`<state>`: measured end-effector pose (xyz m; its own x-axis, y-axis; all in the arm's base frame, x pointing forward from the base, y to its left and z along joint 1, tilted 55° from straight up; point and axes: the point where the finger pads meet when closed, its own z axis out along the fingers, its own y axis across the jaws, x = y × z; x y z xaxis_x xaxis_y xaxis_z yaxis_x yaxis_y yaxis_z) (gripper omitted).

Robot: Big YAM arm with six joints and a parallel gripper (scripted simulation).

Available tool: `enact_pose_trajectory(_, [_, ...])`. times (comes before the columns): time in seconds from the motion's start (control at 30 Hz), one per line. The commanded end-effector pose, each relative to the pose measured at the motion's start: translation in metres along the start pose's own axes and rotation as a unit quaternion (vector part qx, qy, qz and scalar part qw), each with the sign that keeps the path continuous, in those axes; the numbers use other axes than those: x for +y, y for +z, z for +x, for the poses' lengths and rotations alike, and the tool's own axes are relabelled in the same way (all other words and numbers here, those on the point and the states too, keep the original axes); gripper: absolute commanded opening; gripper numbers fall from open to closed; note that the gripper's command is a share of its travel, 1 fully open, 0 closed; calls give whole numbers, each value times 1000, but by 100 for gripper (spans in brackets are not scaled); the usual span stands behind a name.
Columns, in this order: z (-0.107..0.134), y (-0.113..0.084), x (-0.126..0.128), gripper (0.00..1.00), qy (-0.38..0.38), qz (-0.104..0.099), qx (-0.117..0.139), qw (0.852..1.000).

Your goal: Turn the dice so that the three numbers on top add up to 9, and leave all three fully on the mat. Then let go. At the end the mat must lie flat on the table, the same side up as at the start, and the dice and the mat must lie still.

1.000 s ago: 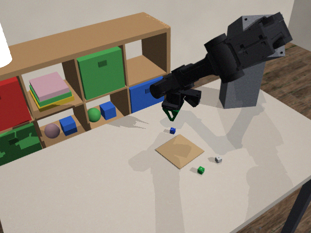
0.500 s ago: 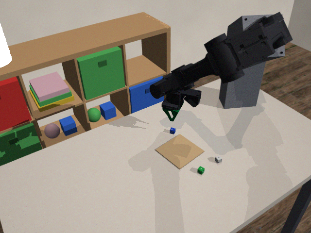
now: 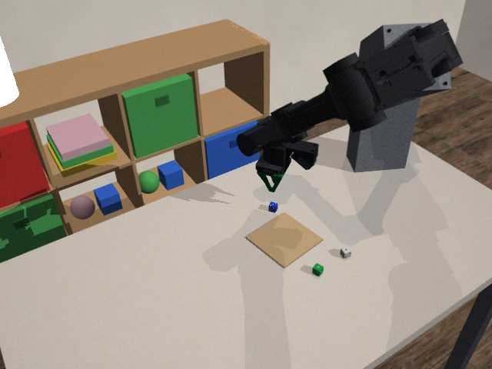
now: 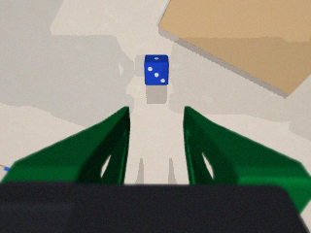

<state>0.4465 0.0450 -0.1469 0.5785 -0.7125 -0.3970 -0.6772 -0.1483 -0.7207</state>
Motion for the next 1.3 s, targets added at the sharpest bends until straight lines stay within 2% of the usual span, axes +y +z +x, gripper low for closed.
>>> enact_pose_trajectory(0.0, [0, 0, -1, 34, -4, 2, 1, 1000])
enact_pose_trajectory(0.43, [-6, 10, 4, 34, 2, -4, -4, 1000])
enact_pose_trajectory(0.97, [-2, 32, 2, 34, -1, -1, -2, 1000])
enact_pose_trajectory(1.0, [-7, 31, 9, 34, 6, -7, -5, 1000])
enact_pose_trajectory(1.07, [-2, 36, 2, 34, -1, -1, -2, 1000])
enact_pose_trajectory(1.27, [-3, 44, 4, 34, 1, -3, -3, 1000])
